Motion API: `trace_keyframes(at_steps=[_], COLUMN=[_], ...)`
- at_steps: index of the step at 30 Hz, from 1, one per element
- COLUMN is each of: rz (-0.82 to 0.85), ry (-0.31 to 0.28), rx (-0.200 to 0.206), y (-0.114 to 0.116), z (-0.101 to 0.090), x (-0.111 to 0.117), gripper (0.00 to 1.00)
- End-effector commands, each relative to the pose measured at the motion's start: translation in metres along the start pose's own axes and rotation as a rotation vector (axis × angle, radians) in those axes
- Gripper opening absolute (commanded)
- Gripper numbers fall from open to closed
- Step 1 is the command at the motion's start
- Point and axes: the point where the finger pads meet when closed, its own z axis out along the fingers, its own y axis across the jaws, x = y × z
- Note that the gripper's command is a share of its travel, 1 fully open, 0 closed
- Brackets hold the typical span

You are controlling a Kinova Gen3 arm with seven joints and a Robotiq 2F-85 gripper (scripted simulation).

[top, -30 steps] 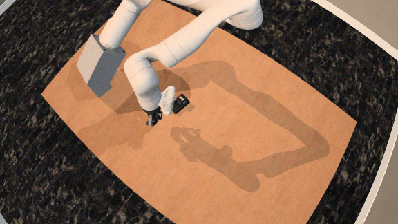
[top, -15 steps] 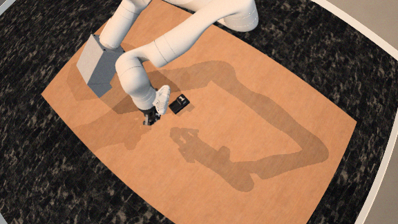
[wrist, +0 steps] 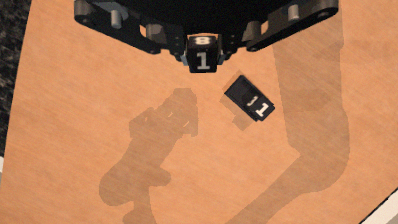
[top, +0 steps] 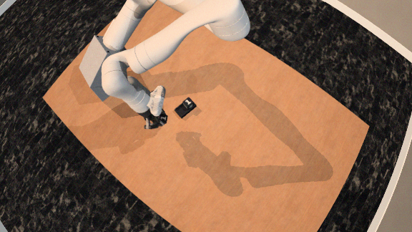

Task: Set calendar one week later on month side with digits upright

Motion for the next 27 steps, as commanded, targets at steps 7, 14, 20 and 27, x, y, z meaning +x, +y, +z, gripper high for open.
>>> trace_keyframes(at_steps=[7,14,20,27], rz=[0.018,0.018,0.017,0.016], ry=[0.036,0.147,0.244,0.295], rx=[-0.009,-0.001,-0.006,-0.012], y=[0.0022,0.0015,0.0017,0.0022], z=[-0.0031,-0.0017,-0.002,-0.0027], x=[-0.0056,-0.0083,-0.0088,-0.0086], gripper=[0.26,0.26,0.26,0.26])
